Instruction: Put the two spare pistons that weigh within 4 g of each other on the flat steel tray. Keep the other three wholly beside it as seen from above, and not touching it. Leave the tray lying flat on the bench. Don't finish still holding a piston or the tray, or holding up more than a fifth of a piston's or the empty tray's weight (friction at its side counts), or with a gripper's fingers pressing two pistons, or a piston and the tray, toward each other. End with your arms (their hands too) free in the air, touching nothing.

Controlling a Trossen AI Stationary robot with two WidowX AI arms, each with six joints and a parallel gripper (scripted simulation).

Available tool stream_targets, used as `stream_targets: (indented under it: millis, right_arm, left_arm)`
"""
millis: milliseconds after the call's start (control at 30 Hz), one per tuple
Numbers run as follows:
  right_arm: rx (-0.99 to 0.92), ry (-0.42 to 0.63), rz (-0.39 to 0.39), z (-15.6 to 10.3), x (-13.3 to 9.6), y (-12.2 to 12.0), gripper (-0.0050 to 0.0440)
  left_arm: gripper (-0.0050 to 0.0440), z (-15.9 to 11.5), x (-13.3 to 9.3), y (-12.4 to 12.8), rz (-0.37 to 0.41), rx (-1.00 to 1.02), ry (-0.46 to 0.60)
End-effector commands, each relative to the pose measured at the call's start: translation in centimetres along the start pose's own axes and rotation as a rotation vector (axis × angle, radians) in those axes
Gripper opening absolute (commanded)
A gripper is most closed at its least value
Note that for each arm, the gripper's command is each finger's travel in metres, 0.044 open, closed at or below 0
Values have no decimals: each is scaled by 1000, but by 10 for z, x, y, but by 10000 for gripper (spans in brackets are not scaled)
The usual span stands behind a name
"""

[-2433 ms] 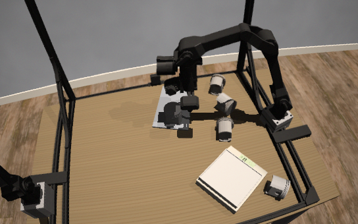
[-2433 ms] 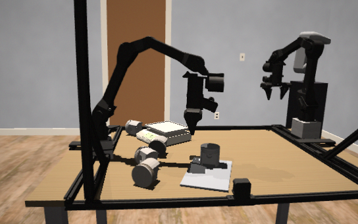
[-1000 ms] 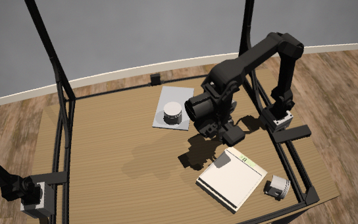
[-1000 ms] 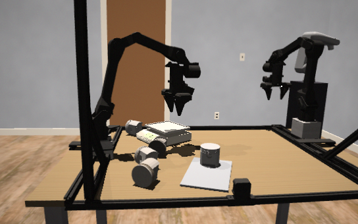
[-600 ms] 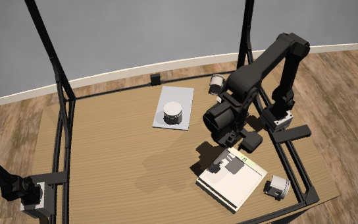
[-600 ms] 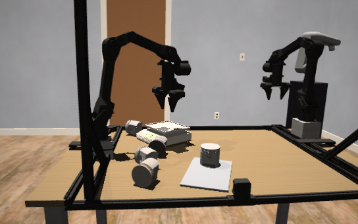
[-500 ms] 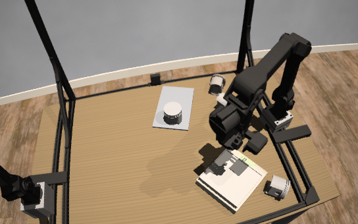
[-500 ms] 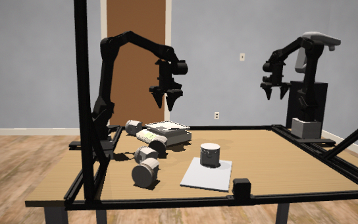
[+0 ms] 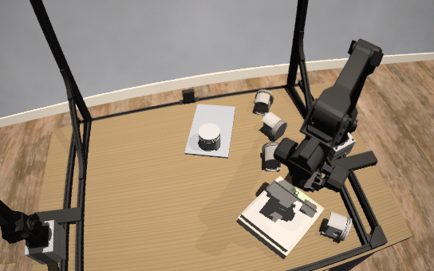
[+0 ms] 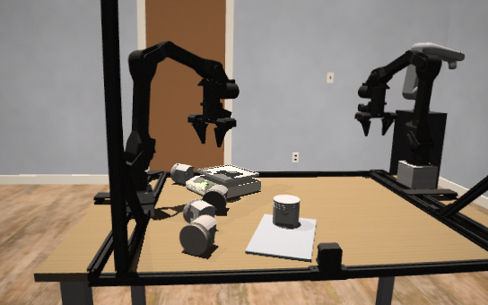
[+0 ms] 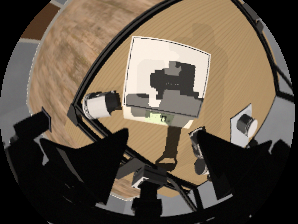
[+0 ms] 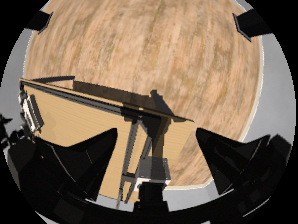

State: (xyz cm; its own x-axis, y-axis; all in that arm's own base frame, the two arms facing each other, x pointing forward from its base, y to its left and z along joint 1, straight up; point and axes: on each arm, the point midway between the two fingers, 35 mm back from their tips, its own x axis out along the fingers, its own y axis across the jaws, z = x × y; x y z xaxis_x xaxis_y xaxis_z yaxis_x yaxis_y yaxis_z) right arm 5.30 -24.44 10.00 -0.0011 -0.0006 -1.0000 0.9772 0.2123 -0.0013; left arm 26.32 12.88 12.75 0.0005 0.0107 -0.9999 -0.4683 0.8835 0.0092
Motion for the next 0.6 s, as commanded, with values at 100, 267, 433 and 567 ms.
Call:
stream_targets:
  millis: [100,267,433,567]
  right_arm:
    - [0,0,1,0,0,0,440]
    - [0,0,1,0,0,0,440]
    - [0,0,1,0,0,0,440]
    - [0,0,1,0,0,0,440]
  left_arm:
    - [378,-6,1,23,2,-115,8]
    - [378,-8,2,48,2,-249,8]
    - [378,-10,2,73,3,-382,8]
    - [378,-12,2,92,3,-472,8]
